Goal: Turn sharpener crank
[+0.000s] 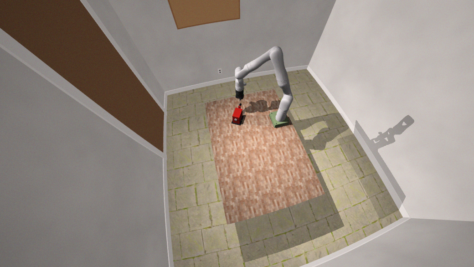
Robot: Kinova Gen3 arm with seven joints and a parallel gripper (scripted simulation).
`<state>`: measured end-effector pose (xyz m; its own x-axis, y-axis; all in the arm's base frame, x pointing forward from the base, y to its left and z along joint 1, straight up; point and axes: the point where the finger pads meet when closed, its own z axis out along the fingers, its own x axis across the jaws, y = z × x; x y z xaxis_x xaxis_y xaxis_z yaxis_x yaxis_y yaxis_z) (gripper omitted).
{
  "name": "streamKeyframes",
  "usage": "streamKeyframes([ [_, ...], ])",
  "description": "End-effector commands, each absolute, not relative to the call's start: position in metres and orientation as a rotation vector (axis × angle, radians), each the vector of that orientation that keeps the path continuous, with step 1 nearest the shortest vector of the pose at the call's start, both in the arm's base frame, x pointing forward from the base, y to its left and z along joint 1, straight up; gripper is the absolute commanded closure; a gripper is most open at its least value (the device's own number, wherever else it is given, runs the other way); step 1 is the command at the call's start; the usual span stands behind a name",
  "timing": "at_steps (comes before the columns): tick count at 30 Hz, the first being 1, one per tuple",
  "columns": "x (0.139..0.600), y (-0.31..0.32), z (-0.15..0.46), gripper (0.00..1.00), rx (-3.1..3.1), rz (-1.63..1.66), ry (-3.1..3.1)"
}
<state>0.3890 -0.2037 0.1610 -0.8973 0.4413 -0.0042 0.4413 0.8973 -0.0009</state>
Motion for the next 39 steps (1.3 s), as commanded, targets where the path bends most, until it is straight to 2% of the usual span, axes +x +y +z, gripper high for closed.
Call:
streamKeyframes([
  [1,0.3896,-0.2036,0.1619,1.0,0.719,0.0,3.047],
  [15,0.3896,-0.204,0.1619,1.0,0.674,-0.002,3.057],
  [39,0.3898,-0.203,0.161,1.0,0.188,-0.003,3.127],
])
